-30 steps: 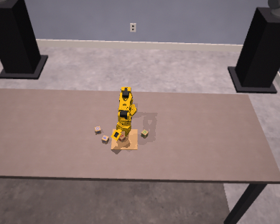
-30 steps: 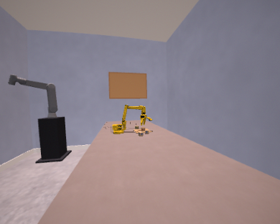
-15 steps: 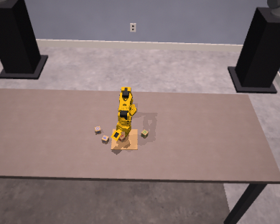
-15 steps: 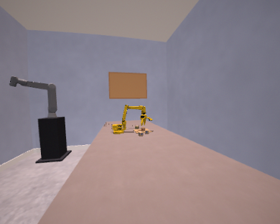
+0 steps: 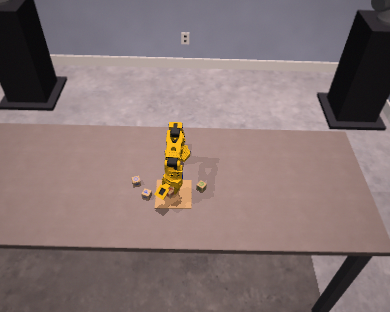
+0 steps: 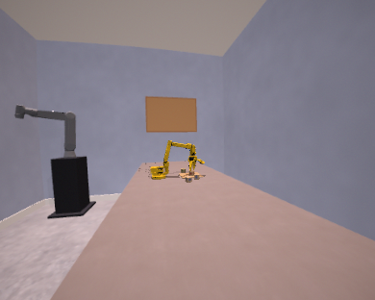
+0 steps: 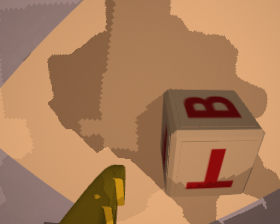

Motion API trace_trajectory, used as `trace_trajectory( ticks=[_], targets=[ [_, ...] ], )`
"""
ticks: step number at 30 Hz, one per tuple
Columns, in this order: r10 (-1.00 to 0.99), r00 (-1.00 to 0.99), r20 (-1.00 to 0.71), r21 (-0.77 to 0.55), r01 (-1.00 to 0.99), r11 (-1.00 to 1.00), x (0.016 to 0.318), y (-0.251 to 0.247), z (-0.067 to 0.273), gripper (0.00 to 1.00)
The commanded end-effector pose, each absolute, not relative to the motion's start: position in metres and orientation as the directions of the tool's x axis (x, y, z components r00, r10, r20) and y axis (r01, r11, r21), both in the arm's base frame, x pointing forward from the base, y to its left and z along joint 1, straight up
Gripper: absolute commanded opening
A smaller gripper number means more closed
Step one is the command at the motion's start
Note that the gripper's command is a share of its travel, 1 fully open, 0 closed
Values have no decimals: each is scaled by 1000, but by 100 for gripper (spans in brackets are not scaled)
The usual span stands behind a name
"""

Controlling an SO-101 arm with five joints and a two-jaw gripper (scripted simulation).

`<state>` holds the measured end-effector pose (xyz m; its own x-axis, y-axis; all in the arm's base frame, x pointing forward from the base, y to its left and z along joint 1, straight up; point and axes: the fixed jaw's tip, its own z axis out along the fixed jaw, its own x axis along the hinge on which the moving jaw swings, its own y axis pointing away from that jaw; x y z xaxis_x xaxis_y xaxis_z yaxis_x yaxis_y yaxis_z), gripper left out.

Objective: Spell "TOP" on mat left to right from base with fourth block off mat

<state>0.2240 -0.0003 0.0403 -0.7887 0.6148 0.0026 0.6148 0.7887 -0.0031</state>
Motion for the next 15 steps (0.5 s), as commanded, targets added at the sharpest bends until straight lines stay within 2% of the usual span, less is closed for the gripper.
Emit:
trace_trajectory(
  ticks=[1,15],
  targets=[
    [615,-785,-76,57,613,788,234,1,50,35],
    [615,-785,-76,57,613,788,234,1,38,35]
  ],
)
